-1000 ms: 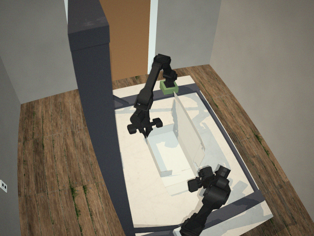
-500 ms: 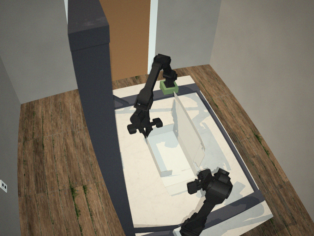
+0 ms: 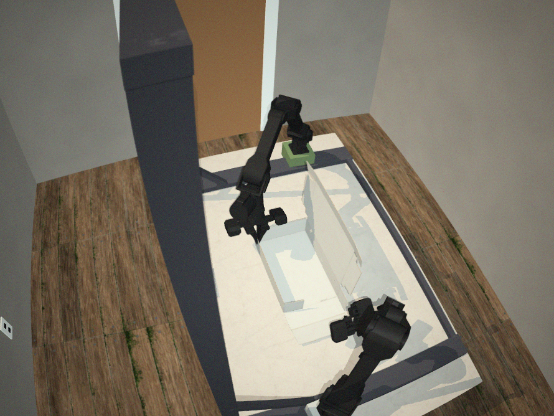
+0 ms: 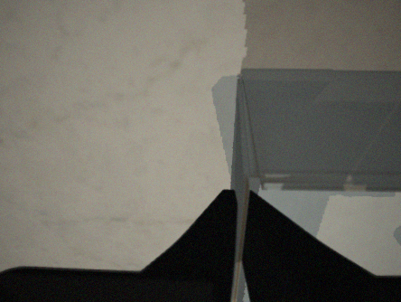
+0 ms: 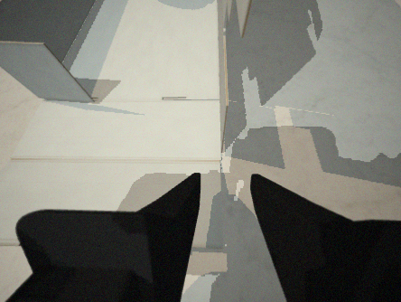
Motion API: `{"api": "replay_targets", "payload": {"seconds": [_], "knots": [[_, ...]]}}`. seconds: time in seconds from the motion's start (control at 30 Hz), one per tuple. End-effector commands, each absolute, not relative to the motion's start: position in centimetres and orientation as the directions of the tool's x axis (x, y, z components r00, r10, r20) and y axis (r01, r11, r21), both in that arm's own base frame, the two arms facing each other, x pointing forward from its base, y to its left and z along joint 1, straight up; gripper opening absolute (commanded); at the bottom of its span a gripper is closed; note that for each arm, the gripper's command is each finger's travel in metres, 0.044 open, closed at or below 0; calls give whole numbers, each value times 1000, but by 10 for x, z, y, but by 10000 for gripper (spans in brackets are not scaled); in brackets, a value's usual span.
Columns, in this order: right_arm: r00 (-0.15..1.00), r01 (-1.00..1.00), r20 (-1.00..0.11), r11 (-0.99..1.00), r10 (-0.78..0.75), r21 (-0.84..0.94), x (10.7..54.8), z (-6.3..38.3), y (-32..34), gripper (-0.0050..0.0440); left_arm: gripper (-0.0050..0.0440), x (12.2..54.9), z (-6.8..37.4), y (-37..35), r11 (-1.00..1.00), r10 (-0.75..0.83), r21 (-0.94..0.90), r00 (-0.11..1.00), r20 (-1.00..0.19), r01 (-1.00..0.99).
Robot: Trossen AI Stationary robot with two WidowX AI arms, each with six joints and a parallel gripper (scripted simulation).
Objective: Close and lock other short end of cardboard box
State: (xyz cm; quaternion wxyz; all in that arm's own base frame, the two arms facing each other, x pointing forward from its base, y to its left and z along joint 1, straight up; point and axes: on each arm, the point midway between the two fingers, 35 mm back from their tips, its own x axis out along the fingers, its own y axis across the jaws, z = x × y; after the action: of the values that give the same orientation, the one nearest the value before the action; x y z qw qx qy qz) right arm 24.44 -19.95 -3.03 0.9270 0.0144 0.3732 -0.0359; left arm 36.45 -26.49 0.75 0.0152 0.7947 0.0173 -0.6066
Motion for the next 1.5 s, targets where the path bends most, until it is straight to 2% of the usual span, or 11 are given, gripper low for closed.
{"api": "replay_targets", "payload": {"seconds": [0.0, 1.47], "knots": [[729, 75, -681, 997, -66, -17, 247, -25, -203, 152, 6, 367, 16, -267, -999, -6, 19, 277, -961, 44], [732, 75, -678, 997, -66, -16, 290, -23, -206, 152, 6, 367, 16, -267, -999, -6, 18, 277, -961, 44]]}}
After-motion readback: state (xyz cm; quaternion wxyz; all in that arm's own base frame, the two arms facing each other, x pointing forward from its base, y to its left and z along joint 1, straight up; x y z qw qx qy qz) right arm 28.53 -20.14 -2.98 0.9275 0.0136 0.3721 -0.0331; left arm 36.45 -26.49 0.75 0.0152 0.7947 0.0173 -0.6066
